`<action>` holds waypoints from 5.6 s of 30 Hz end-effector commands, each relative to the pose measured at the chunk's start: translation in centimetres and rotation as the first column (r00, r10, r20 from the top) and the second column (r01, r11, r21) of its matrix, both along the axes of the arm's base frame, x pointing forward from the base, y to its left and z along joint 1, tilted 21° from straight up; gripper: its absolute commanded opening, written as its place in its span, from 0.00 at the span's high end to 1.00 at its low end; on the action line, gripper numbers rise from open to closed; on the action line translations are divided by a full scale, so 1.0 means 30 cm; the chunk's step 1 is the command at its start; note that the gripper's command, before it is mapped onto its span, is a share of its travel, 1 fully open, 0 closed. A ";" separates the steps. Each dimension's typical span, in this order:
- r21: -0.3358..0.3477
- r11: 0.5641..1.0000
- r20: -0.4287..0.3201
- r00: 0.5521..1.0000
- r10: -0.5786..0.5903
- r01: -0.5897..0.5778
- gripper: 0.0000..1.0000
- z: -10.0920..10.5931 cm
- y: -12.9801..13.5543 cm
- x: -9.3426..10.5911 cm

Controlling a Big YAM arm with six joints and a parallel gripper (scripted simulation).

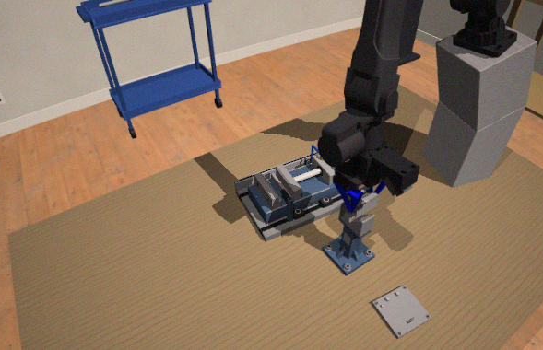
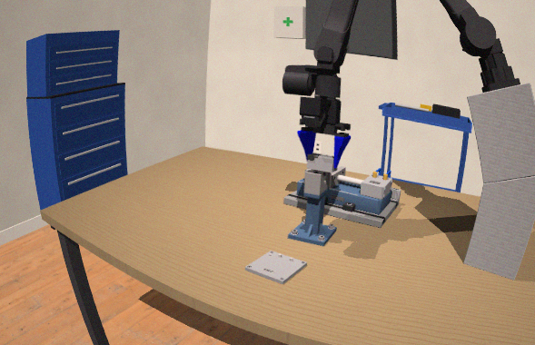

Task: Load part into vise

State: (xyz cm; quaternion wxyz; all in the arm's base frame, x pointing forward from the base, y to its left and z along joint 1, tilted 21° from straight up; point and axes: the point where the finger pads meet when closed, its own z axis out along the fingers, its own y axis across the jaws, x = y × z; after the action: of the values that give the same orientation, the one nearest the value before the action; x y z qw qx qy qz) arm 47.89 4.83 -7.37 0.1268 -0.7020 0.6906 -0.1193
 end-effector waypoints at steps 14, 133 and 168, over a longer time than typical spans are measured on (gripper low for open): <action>-0.065 0.997 0.043 0.999 -0.027 0.030 1.00 0.075 0.043 0.048; -0.103 0.994 0.019 0.999 -0.037 0.039 1.00 0.214 0.053 -0.063; -0.012 0.967 0.053 0.966 -0.252 0.253 1.00 0.271 -0.062 0.033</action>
State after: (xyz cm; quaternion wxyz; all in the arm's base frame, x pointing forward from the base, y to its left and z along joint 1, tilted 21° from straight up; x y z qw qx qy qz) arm 46.70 3.78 -1.92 0.0960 -0.6409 0.7469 -0.1491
